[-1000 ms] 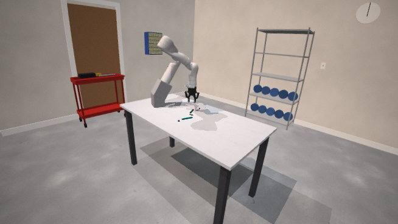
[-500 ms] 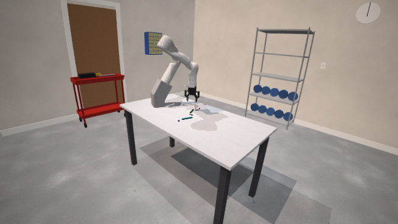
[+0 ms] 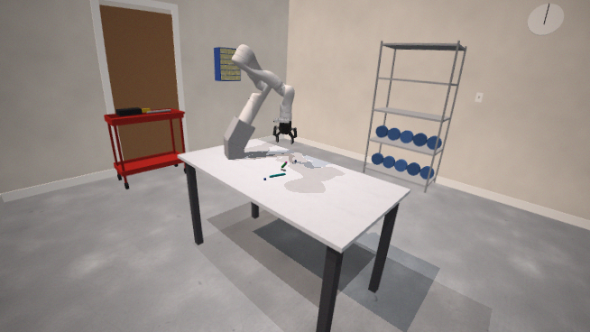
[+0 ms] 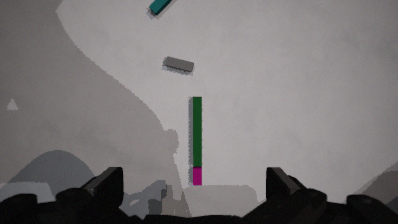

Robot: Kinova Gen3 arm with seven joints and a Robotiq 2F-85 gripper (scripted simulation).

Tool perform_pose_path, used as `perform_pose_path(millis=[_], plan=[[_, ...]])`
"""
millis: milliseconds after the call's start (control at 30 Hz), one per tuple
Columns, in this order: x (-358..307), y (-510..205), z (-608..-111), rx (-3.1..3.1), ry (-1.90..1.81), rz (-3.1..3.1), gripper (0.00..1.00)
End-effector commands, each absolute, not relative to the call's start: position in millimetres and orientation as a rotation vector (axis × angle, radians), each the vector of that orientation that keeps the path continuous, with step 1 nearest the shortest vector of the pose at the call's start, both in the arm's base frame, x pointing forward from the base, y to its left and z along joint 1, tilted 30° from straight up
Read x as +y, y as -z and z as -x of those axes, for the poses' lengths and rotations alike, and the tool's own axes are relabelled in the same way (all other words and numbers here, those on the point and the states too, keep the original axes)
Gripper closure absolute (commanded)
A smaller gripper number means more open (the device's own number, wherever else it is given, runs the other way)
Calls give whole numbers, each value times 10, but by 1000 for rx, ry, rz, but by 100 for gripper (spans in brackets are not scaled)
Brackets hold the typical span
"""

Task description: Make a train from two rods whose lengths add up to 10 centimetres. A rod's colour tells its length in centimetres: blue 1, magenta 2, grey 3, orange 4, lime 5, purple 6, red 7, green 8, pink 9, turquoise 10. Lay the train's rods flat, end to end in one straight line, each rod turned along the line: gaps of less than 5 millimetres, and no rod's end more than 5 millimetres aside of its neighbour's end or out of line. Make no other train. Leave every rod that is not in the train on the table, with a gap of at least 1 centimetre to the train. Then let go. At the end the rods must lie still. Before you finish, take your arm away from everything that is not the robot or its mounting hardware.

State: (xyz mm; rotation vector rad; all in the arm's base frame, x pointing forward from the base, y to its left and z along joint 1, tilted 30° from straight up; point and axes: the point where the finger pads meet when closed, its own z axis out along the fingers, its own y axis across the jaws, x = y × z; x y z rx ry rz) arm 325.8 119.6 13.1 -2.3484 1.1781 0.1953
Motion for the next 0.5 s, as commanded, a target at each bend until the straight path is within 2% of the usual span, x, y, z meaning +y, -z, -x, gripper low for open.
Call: perform_pose_path(millis=[0,467], plan=[[1098,-221,-3288,1190,-176,2346,0],[947,-489,-3254,1190,-176,2346,0]])
